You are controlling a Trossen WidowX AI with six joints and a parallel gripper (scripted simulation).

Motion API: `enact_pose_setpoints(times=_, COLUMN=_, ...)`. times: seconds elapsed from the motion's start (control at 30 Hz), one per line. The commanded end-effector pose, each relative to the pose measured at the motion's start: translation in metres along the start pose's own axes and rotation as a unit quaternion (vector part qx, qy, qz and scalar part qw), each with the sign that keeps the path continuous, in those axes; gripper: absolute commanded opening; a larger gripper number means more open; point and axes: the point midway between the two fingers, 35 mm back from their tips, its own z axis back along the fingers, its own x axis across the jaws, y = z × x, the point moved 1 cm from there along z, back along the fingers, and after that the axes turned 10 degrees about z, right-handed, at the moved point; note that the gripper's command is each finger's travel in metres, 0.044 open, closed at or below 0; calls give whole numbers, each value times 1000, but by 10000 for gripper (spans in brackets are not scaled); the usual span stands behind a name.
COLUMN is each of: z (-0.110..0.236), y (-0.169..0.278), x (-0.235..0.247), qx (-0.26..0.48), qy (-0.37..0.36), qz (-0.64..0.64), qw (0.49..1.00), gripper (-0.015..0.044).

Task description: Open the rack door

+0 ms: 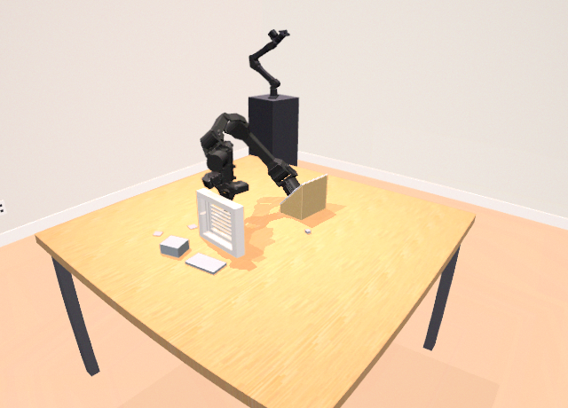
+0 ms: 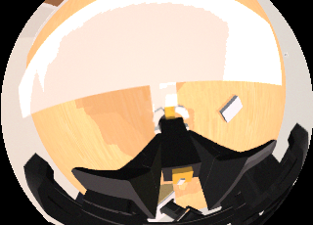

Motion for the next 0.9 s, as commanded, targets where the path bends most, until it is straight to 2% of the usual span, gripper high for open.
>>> enact_pose_setpoints(times=0.0, z=0, y=0, x=0, qx=0, qy=1, qz=2, qw=1000, gripper=15)
enact_pose_setpoints(times=0.1, z=0, y=0, x=0, qx=0, qy=1, qz=-14, qw=1000, gripper=15)
enact_pose_setpoints(times=0.43, z=0, y=0, x=0, qx=0, qy=1, qz=-253, qw=967, gripper=15)
enact_pose_setpoints(times=0.63, z=0, y=0, x=0, qx=0, qy=1, qz=-393, qw=920, gripper=15)
enact_pose_setpoints(times=0.87, z=0, y=0, x=0, qx=0, qy=1, qz=-545, qw=839, gripper=15)
